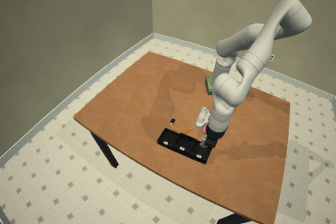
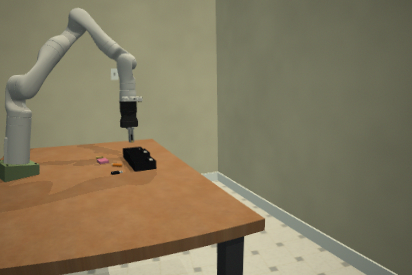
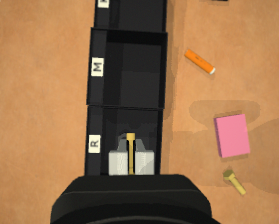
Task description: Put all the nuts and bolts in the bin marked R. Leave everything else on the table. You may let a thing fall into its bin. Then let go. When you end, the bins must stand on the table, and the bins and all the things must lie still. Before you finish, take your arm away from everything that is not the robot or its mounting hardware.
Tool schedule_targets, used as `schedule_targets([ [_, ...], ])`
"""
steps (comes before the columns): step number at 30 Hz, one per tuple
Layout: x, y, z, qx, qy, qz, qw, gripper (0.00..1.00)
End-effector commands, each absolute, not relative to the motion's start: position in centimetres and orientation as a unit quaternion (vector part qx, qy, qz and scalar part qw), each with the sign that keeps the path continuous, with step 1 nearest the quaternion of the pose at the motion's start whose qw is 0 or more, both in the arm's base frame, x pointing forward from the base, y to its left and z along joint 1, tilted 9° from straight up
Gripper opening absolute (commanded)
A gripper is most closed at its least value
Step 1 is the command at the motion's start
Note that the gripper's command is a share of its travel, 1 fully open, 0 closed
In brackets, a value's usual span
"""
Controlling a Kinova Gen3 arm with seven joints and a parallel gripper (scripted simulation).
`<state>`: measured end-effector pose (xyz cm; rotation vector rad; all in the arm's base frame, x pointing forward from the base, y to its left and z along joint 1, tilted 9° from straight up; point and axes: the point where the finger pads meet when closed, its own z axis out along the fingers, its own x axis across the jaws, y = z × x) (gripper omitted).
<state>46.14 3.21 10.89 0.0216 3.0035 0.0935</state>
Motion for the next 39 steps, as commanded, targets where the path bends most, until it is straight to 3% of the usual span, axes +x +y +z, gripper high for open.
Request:
schedule_targets([
  [1, 46.2, 3.2, 11.0, 0.007, 0.997, 0.031, 0.069, 0.00],
  [39, 46.7, 3.4, 6.7, 0.007, 0.997, 0.031, 0.069, 0.00],
])
